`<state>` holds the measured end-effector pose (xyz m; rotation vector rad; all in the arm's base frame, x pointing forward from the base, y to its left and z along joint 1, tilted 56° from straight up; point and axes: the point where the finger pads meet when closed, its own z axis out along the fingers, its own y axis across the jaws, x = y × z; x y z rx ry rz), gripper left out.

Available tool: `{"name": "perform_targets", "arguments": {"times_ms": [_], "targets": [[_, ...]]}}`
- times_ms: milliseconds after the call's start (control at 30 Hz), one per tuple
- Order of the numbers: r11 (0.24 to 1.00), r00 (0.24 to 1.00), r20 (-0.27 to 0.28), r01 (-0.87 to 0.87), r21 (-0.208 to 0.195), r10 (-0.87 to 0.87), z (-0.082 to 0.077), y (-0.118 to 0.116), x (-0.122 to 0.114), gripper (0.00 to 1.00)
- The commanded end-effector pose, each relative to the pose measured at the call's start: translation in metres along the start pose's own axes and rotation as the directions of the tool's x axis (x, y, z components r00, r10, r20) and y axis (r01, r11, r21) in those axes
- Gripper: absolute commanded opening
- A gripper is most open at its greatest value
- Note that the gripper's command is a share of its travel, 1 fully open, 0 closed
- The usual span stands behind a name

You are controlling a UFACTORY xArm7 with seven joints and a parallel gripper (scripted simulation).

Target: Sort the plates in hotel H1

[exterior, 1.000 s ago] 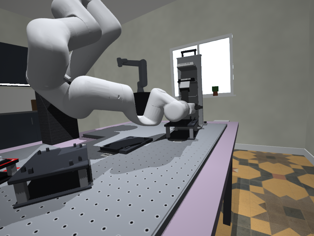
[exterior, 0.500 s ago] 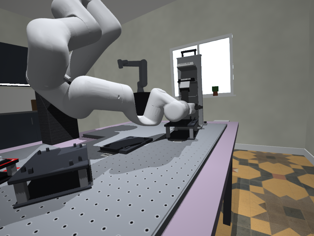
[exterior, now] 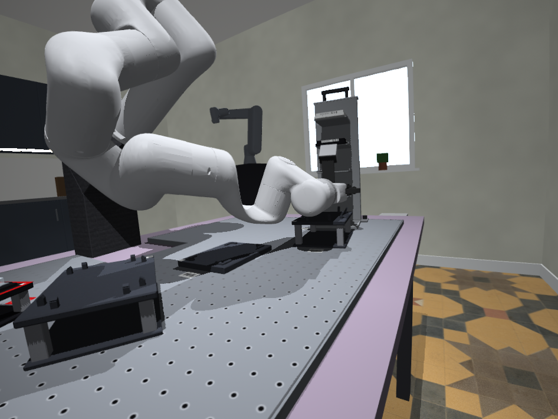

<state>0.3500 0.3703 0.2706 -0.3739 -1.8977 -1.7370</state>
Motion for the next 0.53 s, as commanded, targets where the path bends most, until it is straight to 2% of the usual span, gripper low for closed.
{"name": "perform_targets", "arguments": {"times_ms": [0, 233, 500], "targets": [[1.000, 1.000, -0.001, 0.002, 0.000, -0.002, -0.003, 0.000, 0.001, 1.00], [1.000, 1.000, -0.001, 0.002, 0.000, -0.002, -0.015, 0.000, 0.001, 1.00], [1.000, 1.000, -0.001, 0.002, 0.000, -0.002, -0.015, 0.000, 0.001, 1.00]]}}
